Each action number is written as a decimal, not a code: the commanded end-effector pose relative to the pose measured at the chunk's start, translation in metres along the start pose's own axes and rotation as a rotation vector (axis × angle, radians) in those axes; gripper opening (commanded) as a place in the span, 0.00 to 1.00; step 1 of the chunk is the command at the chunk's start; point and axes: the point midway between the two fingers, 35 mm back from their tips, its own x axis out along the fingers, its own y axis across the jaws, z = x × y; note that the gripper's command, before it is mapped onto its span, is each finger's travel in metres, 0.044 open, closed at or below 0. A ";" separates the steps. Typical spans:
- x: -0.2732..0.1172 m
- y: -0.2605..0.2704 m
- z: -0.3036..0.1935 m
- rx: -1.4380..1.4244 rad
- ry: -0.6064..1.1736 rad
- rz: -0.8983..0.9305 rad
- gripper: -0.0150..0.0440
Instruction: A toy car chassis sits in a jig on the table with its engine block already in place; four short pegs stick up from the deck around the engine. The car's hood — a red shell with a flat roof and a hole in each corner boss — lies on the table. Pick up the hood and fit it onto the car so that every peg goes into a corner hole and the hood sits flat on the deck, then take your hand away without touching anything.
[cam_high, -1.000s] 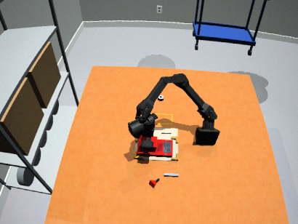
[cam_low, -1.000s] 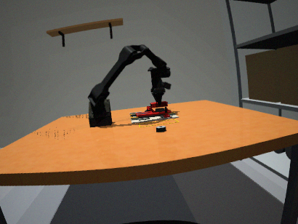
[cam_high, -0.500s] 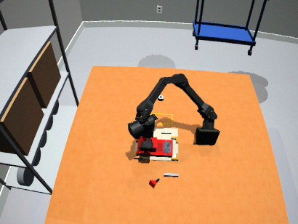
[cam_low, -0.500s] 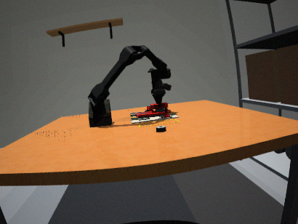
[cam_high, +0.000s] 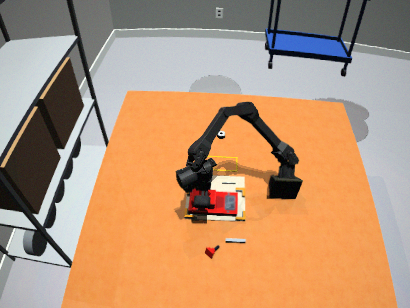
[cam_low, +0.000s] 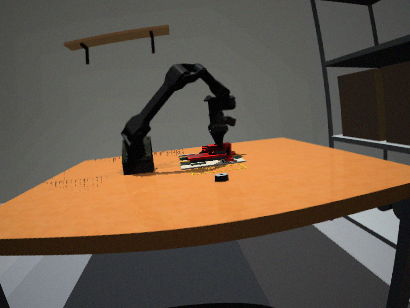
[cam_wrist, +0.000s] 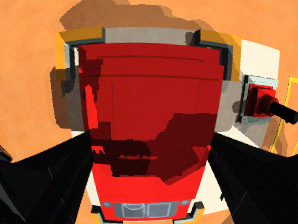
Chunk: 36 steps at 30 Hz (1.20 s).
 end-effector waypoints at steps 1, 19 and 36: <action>0.003 0.000 0.000 -0.007 -0.001 -0.004 0.25; 0.011 0.000 0.000 -0.006 -0.001 -0.004 0.25; 0.010 0.000 0.000 -0.001 0.001 -0.002 0.79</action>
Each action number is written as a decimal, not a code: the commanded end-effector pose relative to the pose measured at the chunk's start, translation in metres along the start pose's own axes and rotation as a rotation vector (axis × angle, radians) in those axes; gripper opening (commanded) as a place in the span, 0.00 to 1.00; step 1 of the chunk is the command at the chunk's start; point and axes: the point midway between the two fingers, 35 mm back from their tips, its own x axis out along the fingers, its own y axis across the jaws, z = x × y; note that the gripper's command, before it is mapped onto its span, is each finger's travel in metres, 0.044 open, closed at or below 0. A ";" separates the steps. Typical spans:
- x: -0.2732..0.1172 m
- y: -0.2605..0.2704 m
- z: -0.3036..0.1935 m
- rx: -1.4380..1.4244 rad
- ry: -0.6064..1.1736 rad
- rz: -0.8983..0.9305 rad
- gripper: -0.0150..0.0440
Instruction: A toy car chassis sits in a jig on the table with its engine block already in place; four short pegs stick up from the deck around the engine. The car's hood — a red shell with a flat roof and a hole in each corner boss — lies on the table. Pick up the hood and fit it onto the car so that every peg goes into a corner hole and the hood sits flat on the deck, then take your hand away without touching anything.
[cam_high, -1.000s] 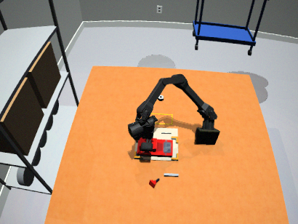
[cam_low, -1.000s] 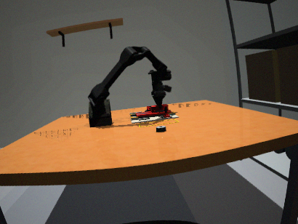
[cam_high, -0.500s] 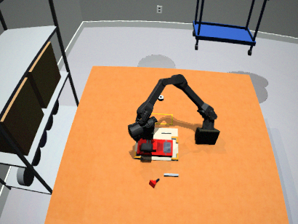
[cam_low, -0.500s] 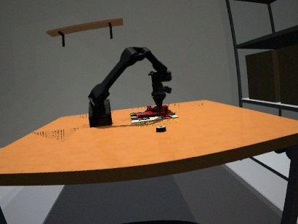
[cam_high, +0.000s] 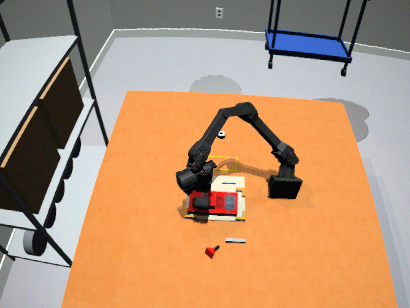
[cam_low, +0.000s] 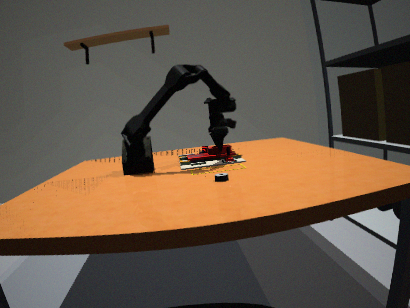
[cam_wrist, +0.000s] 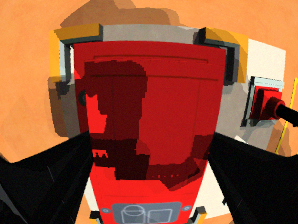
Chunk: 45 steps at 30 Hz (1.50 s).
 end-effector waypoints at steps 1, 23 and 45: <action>0.000 0.000 0.000 0.000 0.000 0.000 0.83; -0.071 0.001 0.000 0.000 0.001 0.001 1.00; -0.071 0.001 0.000 0.000 0.001 0.001 1.00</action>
